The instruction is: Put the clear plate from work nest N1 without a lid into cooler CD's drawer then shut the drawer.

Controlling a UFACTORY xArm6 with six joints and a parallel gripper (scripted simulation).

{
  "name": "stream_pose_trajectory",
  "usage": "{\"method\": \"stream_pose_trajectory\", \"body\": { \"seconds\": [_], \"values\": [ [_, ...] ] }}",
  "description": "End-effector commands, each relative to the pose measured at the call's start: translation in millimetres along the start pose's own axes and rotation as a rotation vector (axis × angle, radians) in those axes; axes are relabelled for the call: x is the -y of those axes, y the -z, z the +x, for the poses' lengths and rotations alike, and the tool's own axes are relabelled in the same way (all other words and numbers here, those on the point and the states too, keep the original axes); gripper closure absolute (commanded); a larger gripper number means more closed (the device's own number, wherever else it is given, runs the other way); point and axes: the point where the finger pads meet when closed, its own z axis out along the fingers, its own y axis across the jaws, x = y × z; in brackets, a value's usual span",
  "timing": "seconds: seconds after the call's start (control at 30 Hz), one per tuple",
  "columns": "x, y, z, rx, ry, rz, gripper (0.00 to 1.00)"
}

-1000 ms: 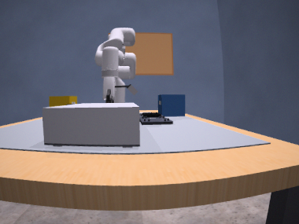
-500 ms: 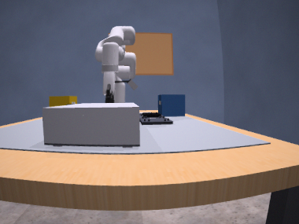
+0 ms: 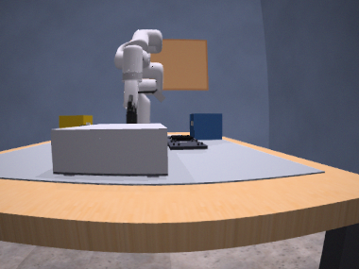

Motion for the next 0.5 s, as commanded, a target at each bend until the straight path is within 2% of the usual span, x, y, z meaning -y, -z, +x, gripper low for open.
{"method": "stream_pose_trajectory", "body": {
  "seconds": [0.0, 0.47],
  "values": [
    [-2, 11.0, 0, 0.0, 0.0, -0.006, 0.0],
    [-2, 31.0, 0, 0.0, 0.0, -0.006, 0.0]
  ]
}}
